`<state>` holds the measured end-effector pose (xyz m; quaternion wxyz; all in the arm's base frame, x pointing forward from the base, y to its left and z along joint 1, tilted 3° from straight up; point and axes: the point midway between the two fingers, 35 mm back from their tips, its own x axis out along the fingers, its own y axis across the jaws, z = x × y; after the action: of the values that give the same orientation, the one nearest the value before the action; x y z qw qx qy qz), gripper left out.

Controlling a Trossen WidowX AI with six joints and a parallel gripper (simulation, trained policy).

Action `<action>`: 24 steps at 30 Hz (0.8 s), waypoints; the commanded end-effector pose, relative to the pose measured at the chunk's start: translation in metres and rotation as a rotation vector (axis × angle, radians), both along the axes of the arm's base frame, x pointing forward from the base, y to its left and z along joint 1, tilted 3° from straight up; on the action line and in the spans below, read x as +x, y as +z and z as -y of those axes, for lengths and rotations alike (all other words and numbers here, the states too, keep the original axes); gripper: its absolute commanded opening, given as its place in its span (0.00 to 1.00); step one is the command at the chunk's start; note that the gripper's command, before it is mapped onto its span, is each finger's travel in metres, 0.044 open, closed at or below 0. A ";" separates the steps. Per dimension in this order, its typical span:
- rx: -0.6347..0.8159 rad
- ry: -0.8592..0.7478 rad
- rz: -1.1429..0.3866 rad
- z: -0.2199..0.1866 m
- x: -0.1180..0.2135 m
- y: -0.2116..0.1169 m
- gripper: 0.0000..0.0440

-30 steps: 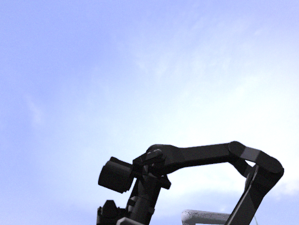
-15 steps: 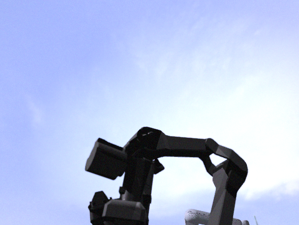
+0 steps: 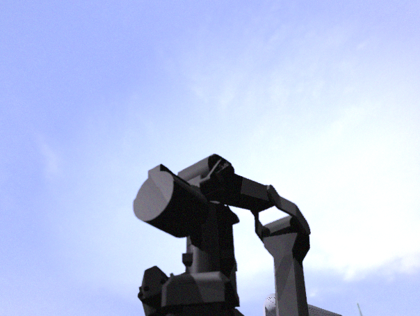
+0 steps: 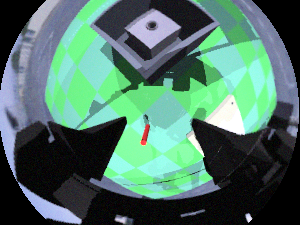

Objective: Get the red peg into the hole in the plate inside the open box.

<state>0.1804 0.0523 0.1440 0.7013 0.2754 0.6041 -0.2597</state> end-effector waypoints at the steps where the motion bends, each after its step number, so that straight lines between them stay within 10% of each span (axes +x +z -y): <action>1: 0.014 -0.017 -0.018 -0.016 -0.001 -0.002 1.00; 24: -0.030 0.010 -0.040 -0.073 -0.010 -0.080 0.99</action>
<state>0.1702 0.1247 0.0728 0.6907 0.2595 0.6193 -0.2685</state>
